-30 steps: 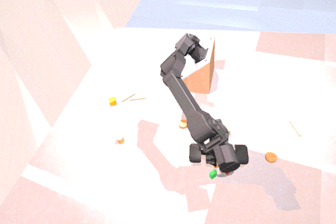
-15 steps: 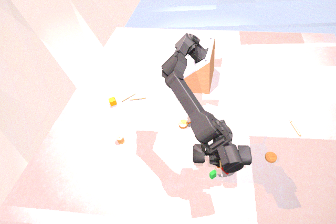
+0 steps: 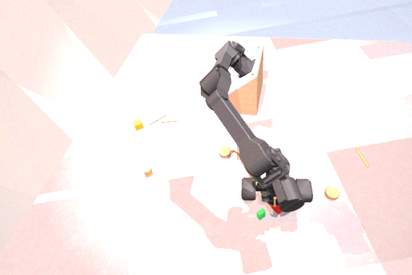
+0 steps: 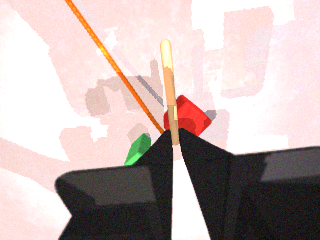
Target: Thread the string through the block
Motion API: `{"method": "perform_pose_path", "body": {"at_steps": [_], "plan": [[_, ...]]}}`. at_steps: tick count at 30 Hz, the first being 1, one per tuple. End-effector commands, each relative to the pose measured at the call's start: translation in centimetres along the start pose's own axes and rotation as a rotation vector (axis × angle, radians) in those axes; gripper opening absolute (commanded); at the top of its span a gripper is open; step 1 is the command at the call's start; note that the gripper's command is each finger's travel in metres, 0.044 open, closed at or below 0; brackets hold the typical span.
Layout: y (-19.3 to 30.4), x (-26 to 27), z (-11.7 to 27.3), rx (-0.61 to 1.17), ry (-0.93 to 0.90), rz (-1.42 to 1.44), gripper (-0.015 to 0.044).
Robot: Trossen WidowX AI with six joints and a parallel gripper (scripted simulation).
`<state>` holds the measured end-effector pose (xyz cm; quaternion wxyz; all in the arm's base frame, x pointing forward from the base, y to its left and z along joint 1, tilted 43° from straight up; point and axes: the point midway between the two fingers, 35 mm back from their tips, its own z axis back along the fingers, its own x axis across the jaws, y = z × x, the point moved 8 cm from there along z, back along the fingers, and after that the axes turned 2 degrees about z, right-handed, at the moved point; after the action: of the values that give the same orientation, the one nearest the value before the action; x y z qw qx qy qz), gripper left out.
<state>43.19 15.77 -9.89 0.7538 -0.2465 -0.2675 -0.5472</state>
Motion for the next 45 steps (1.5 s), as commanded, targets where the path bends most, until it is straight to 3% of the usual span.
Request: {"method": "perform_pose_path", "body": {"at_steps": [1,45], "plan": [[-0.4,-0.5,-0.6,-0.007,-0.001,0.001,0.0000],[-1.8,-2.3,-2.6,-0.007,-0.001,0.010,0.0000]]}}
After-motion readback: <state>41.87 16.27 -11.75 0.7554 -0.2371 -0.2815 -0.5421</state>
